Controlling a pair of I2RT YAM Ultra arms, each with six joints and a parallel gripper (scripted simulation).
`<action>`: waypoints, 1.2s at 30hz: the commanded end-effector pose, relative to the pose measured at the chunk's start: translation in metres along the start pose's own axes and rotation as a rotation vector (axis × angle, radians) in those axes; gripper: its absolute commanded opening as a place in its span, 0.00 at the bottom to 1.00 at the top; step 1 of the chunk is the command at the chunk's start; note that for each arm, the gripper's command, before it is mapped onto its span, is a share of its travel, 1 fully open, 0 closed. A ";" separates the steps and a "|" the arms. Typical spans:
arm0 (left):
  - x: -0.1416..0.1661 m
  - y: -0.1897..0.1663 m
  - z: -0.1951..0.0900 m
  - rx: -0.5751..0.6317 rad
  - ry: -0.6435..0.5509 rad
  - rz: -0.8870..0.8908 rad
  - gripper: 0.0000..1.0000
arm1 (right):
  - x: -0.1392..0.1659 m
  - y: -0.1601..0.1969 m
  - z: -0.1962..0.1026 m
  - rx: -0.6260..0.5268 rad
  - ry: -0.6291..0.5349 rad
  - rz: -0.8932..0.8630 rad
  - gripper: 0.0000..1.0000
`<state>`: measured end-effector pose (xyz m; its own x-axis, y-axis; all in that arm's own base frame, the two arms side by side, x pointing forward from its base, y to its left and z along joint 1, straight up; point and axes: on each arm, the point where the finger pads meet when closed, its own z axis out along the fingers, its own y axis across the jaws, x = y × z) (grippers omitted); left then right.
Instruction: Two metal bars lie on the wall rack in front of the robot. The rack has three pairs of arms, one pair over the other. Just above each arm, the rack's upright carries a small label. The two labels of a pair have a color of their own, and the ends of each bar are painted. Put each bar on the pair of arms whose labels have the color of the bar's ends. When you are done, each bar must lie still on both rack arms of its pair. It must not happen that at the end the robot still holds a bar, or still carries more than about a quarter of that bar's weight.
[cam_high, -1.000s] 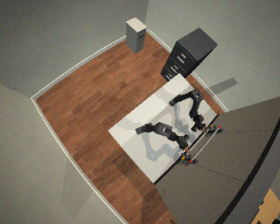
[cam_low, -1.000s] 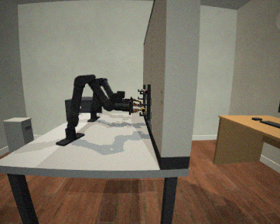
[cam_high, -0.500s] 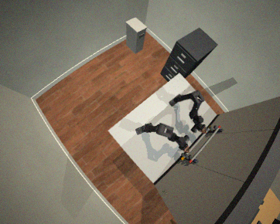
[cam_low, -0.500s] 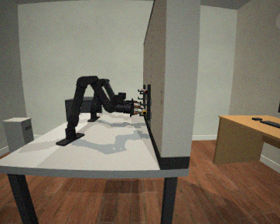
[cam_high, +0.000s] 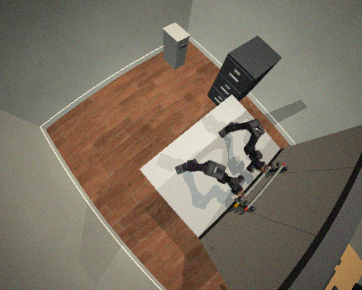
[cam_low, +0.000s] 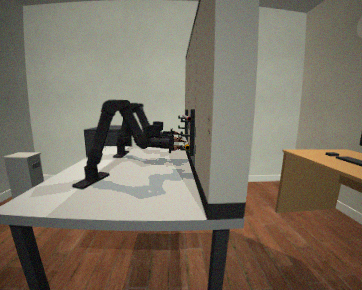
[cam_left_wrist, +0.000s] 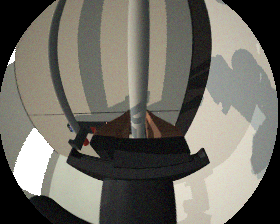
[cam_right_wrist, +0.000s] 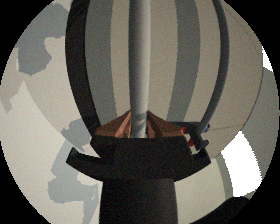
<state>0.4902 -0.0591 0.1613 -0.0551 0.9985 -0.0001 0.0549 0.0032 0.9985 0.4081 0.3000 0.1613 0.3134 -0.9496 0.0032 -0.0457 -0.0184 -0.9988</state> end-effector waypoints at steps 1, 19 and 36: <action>0.003 0.012 0.000 -0.054 0.003 0.002 0.00 | 0.000 -0.012 0.000 0.049 -0.005 0.005 0.00; 0.003 0.005 0.000 -0.056 0.003 0.001 0.00 | 0.000 -0.005 0.000 0.051 -0.005 0.004 0.00; 0.004 0.003 0.001 -0.056 0.003 0.000 0.16 | 0.000 -0.003 0.000 0.051 -0.005 0.003 0.15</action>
<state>0.4927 -0.0587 0.1610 -0.0569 0.9984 -0.0026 0.0190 0.0037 0.9998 0.4099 0.3009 0.1610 0.3105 -0.9506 0.0002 -0.0140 -0.0048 -0.9999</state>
